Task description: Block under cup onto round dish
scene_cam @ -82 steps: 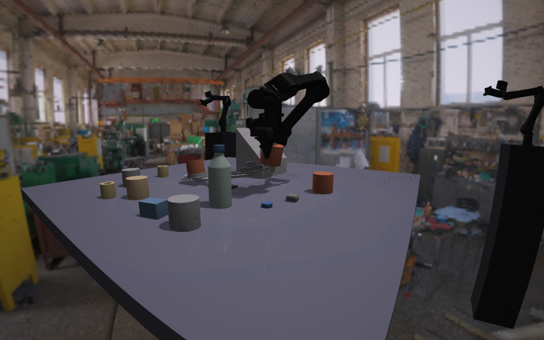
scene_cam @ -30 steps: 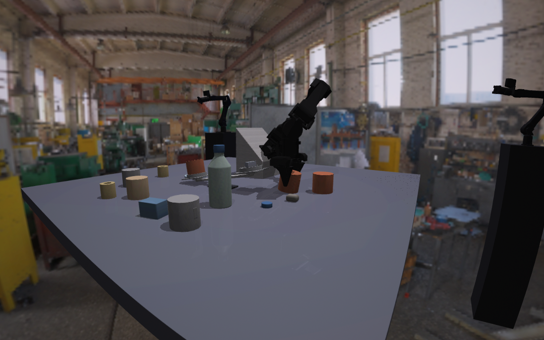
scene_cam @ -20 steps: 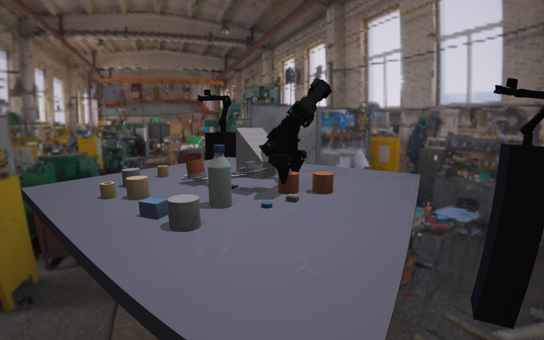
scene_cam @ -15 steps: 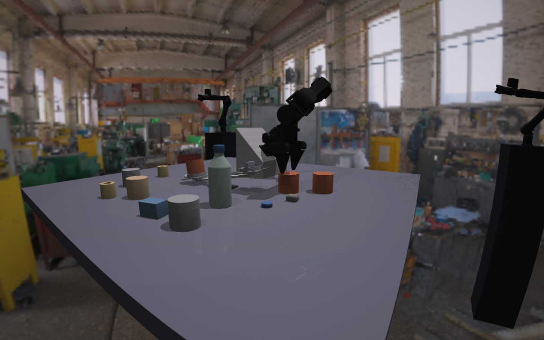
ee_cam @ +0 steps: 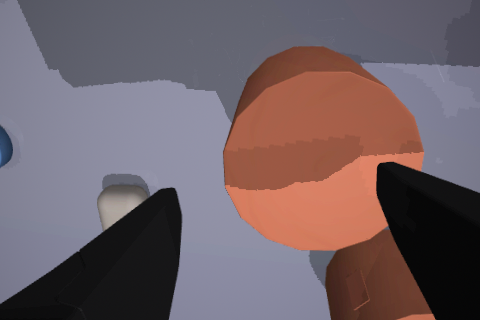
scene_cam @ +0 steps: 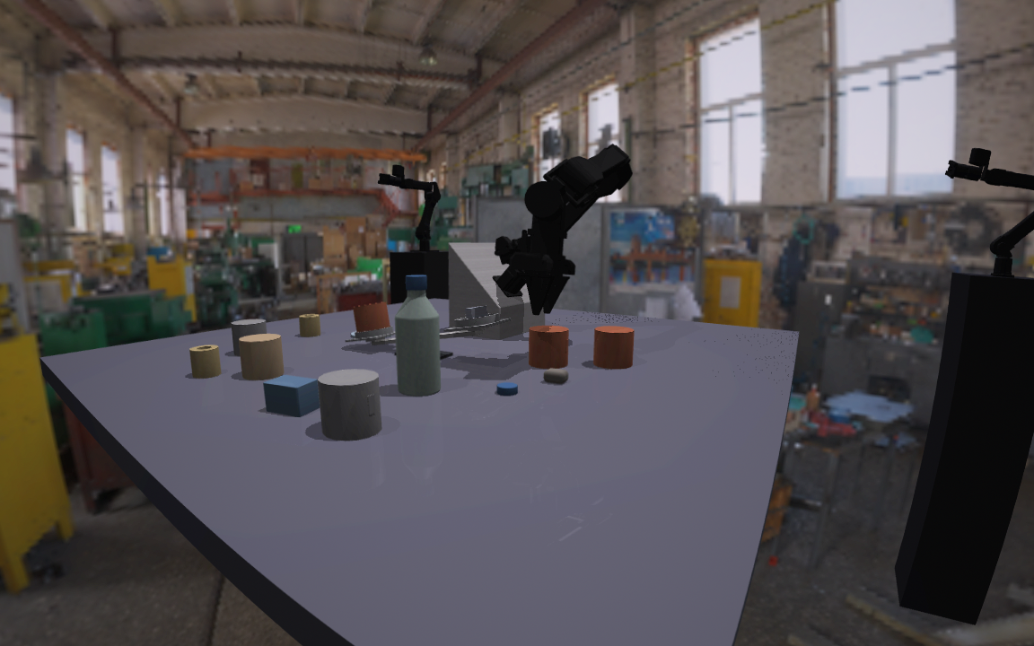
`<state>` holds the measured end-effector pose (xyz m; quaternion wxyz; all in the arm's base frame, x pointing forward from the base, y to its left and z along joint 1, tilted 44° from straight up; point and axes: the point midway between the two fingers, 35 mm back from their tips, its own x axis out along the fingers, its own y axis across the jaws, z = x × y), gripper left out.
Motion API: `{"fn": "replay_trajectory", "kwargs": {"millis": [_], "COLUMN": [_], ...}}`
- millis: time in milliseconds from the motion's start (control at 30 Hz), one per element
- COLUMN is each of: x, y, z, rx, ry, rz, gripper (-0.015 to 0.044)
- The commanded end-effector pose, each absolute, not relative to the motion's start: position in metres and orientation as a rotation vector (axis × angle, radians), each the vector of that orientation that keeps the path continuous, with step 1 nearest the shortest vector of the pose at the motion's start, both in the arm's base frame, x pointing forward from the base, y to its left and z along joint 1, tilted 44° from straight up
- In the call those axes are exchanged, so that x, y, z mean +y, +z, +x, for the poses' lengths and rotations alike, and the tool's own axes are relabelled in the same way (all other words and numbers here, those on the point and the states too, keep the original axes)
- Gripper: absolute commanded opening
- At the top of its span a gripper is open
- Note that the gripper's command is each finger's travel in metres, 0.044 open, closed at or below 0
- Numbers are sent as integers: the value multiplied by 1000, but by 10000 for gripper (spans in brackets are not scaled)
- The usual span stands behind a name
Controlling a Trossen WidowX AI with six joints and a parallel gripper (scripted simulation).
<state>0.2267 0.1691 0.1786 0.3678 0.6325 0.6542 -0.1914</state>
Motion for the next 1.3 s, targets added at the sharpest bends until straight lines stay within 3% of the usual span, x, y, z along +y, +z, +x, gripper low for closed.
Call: {"fn": "replay_trajectory", "kwargs": {"millis": [0,1267], "x": [163,91], "y": [180,145], "z": [233,275], "rx": [1652,1468], "ry": [-405,397], "rz": [1561,660], "gripper": [260,260]}}
